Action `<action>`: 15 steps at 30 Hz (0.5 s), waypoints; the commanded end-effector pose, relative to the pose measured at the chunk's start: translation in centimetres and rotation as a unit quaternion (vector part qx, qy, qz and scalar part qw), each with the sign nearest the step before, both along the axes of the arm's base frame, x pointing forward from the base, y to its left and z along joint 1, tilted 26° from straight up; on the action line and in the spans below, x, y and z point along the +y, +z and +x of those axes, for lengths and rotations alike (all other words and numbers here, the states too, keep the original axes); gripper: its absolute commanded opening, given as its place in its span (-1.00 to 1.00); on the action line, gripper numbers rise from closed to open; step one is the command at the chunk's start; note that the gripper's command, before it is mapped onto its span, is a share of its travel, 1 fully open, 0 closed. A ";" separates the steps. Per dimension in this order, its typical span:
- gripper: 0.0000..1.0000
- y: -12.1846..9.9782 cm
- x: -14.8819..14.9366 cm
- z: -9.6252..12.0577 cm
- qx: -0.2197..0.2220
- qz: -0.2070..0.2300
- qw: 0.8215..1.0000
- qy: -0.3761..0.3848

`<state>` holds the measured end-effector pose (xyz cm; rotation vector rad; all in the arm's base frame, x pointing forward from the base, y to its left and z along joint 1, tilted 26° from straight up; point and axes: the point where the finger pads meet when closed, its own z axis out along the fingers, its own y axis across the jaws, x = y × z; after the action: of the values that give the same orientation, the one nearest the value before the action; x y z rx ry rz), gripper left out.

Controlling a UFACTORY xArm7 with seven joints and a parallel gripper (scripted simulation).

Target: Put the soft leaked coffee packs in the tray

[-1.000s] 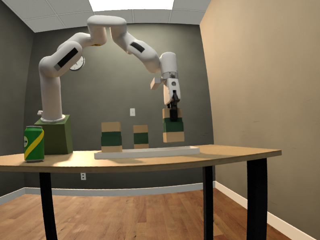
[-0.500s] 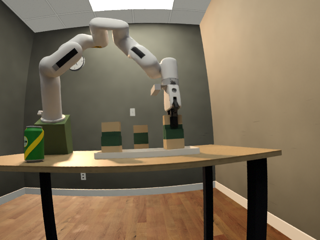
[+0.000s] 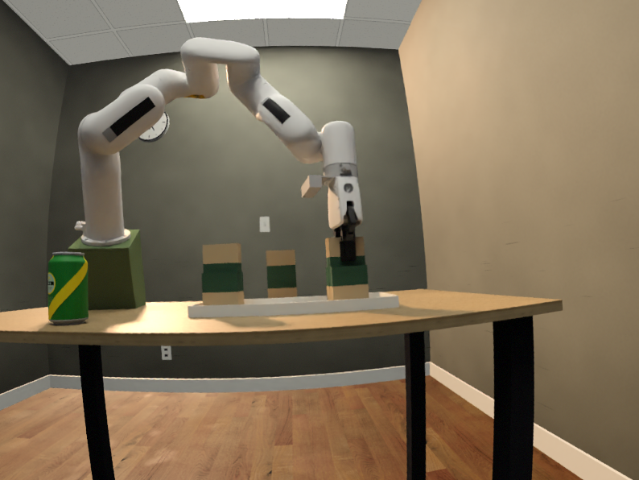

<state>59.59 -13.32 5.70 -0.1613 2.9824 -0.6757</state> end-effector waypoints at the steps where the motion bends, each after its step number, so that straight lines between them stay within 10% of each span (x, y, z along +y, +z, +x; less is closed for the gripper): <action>1: -0.50 0.2 0.1 0.2 -0.002 0.000 1.000 0.001; 10: -0.50 0.2 0.1 0.2 -0.002 0.000 1.000 0.001; 11: 0.69 0.2 0.1 0.2 -0.002 0.000 1.000 0.001; 15: 0.69 0.2 0.1 0.2 -0.002 0.000 1.000 0.001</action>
<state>59.67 -13.29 5.76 -0.1620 2.9802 -0.6752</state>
